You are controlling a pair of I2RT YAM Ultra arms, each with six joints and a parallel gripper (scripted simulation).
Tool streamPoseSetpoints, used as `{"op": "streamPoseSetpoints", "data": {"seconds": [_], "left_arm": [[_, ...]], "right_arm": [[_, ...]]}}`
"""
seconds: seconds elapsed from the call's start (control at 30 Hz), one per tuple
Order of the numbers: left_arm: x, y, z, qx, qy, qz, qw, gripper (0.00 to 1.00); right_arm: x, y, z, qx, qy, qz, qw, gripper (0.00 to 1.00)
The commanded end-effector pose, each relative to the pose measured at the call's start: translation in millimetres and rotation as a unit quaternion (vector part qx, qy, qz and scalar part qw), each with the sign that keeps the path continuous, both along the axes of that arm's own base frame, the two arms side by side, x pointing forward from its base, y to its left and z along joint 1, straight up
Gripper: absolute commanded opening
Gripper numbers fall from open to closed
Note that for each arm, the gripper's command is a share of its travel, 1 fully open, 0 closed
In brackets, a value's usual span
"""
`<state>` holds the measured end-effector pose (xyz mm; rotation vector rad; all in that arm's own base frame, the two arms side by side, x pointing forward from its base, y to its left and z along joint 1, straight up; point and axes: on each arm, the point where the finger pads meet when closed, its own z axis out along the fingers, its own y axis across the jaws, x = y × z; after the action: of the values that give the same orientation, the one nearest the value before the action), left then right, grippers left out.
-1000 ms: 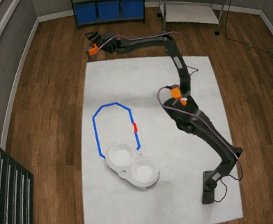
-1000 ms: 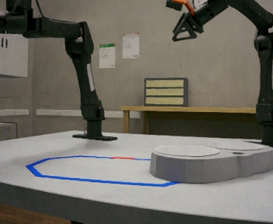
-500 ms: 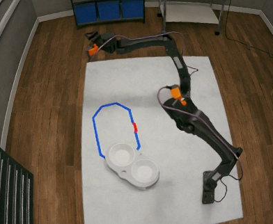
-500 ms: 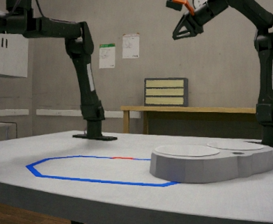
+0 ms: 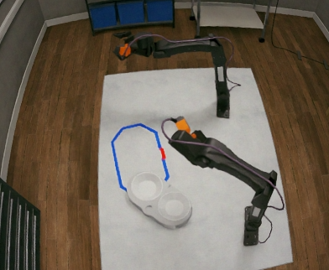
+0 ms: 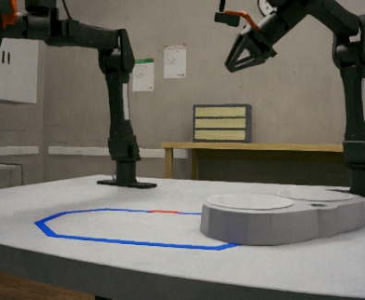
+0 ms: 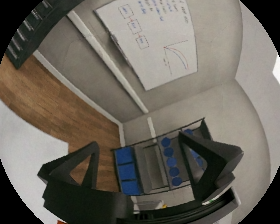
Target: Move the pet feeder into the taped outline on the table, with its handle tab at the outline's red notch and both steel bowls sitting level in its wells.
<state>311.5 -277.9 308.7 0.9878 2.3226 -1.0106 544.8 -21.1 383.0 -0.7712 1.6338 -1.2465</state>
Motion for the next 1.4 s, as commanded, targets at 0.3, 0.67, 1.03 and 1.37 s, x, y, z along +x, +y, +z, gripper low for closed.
{"op": "streamPoseSetpoints", "data": {"seconds": [0.3, 0.67, 1.03, 1.37], "left_arm": [[99.8, 62.9, -78.4, 0.121, -0.062, 0.062, 0.989, 0.30], [145.6, 137.9, -159.3, 0.226, -0.045, 0.097, 0.968, 0.30], [191.8, 220.2, -201.8, 0.313, -0.063, 0.128, 0.939, 0.30], [163.5, 233.1, -240.6, 0.313, 0.020, 0.133, 0.940, 0.30]], "right_arm": [[-63.1, 4.3, 34.9, 0.272, -0.114, 0.079, 0.952, 1.00], [-114.6, 12.6, 33.6, 0.447, -0.137, 0.117, 0.876, 1.00], [-166.9, 22.8, 26.1, 0.600, -0.147, 0.146, 0.773, 1.00], [-178.9, 24.8, 65.9, 0.568, -0.185, 0.170, 0.784, 1.00]]}}
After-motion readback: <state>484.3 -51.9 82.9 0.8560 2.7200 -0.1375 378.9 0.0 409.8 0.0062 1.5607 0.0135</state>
